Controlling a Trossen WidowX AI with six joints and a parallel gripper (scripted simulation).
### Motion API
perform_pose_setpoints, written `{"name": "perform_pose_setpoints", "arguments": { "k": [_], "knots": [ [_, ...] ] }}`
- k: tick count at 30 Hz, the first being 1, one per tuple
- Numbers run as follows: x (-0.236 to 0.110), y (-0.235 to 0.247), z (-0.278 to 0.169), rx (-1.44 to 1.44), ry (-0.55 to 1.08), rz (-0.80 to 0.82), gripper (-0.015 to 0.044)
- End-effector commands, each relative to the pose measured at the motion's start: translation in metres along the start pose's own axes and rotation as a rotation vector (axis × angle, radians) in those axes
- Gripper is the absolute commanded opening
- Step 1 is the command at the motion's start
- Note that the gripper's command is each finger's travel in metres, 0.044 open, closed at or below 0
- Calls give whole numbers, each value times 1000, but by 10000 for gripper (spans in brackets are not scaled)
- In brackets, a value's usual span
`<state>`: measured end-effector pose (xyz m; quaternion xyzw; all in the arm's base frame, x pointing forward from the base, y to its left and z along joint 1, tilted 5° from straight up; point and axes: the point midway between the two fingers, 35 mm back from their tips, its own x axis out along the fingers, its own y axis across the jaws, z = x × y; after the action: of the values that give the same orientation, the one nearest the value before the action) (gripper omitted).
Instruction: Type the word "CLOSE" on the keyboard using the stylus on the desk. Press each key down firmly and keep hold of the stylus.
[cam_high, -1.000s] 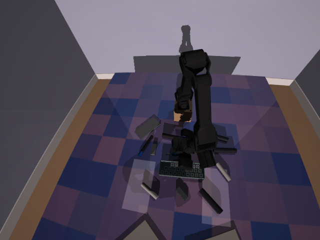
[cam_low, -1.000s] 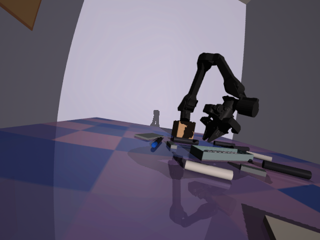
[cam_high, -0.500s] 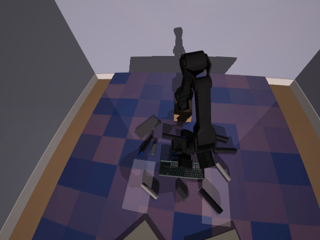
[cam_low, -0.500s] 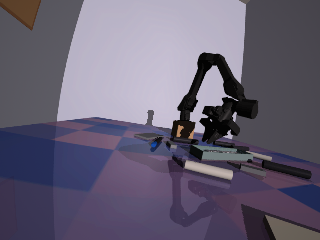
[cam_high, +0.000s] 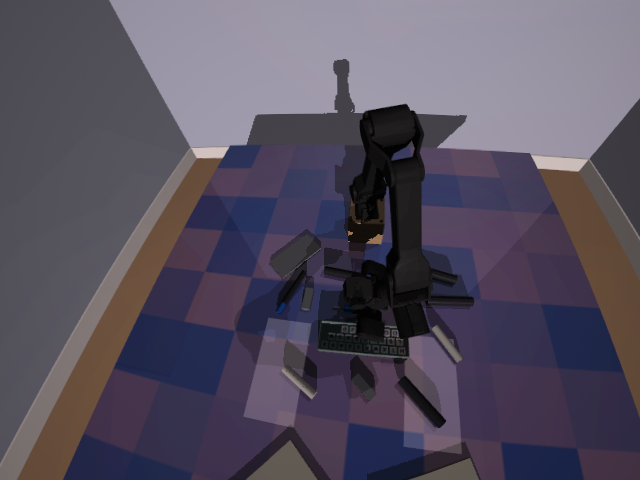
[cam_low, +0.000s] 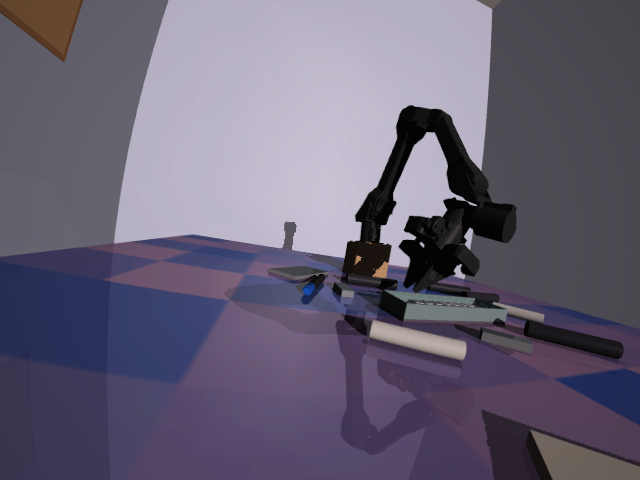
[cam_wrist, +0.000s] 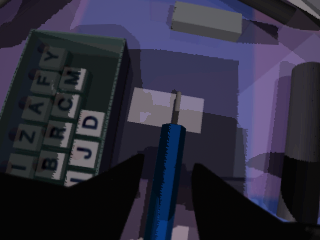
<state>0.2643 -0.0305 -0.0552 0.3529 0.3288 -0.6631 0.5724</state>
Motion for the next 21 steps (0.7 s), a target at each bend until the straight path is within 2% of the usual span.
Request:
{"name": "perform_pose_setpoints", "arguments": {
  "k": [1, 21],
  "knots": [
    [4, -1, -1, -9, -7, -7, 150],
    [13, -2, -6, -9, -8, -7, 150]
  ]
}}
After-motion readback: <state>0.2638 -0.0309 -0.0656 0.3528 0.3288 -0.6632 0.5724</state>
